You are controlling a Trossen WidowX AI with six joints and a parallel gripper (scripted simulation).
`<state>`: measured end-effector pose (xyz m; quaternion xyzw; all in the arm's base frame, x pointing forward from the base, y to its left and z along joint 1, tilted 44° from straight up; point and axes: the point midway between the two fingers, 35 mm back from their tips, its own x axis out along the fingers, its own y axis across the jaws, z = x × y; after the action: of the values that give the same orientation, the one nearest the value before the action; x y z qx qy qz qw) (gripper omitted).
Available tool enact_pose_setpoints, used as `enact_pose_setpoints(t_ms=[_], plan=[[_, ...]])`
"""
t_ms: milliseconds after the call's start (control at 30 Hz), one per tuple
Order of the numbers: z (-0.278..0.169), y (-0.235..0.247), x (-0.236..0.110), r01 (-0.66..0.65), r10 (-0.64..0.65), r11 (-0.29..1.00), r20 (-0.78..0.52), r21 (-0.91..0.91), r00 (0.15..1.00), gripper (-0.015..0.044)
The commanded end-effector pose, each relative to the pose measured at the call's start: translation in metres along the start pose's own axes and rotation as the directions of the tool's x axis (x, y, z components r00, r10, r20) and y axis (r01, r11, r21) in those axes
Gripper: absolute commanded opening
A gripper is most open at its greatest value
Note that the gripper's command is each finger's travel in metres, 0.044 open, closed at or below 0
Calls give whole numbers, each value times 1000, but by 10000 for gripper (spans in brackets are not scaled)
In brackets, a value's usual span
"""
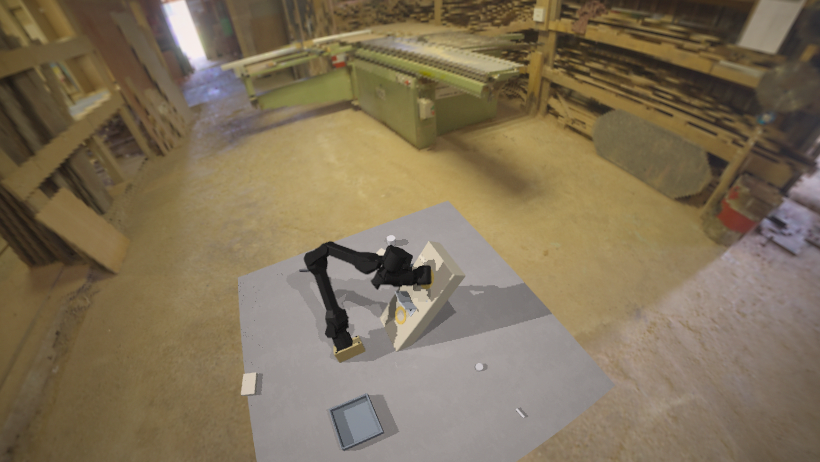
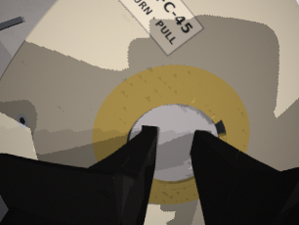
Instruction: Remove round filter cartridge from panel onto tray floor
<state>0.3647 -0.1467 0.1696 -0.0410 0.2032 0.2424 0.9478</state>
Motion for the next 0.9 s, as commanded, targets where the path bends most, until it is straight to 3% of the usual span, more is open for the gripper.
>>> enact_pose_setpoints(t_ms=[0, 533, 867], plan=[[-1, 1, 11, -6, 4, 989, -15, -150, 1000, 0], [-1, 1, 13, -13, 4, 778, -15, -629, 1000, 0], [-1, 1, 14, -11, 4, 845, -15, -535, 1000, 0]])
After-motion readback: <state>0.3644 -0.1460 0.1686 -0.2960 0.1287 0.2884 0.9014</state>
